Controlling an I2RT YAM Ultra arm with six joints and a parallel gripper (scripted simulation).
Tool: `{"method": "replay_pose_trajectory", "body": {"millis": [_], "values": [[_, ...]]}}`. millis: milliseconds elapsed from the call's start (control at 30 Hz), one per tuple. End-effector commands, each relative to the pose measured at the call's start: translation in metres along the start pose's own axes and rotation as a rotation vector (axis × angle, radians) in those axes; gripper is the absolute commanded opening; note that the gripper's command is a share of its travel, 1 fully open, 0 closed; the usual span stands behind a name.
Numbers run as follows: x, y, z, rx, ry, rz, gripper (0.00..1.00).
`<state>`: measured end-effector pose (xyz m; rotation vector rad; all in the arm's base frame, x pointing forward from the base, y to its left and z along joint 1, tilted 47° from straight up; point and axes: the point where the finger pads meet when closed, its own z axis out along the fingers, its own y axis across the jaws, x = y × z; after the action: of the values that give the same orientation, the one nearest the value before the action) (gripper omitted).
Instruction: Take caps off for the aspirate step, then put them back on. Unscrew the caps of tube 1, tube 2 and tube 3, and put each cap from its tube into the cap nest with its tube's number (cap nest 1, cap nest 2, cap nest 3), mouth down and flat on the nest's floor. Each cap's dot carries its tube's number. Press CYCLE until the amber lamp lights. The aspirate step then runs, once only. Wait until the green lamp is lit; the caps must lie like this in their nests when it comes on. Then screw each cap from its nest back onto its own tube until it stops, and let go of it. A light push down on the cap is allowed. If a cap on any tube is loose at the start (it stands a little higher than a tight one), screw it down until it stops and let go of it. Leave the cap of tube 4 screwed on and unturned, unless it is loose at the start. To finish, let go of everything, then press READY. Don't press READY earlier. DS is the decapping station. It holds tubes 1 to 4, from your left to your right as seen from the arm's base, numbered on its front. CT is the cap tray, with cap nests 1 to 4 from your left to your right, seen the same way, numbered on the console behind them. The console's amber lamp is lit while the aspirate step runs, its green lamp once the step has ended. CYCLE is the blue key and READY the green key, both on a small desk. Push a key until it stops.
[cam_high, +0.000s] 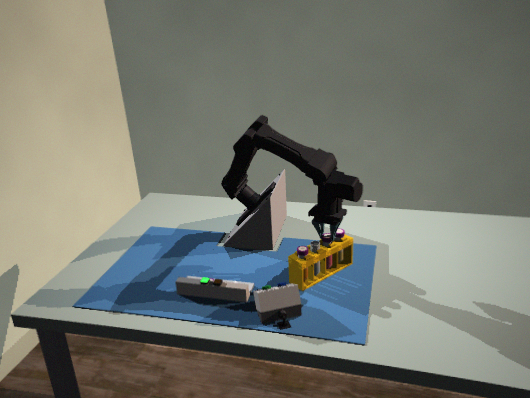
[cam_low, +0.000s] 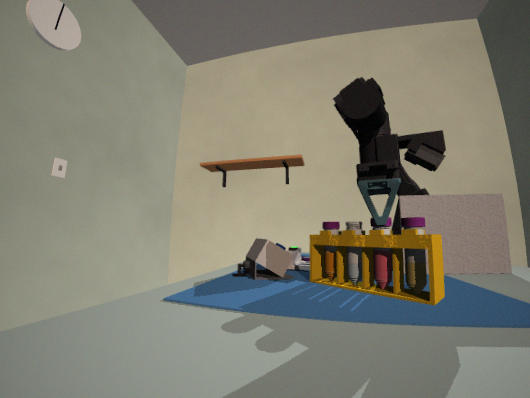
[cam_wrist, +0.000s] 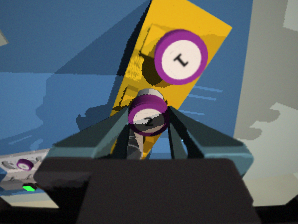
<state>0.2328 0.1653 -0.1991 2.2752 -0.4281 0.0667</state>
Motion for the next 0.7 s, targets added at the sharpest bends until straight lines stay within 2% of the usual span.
{"method": "replay_pose_trajectory", "body": {"millis": [0, 200, 400, 467, 667], "values": [[0.0013, -0.002, -0.0068, 0.018, 0.004, -0.002, 0.0], [0.0013, -0.002, -0.0068, 0.018, 0.004, -0.002, 0.0], [0.0013, -0.002, -0.0066, 0.018, 0.001, 0.298, 0.0], [0.0013, -0.002, -0.0066, 0.018, 0.001, 0.298, 0.0], [0.0013, -0.002, -0.0065, 0.019, -0.002, 0.598, 0.0]]}}
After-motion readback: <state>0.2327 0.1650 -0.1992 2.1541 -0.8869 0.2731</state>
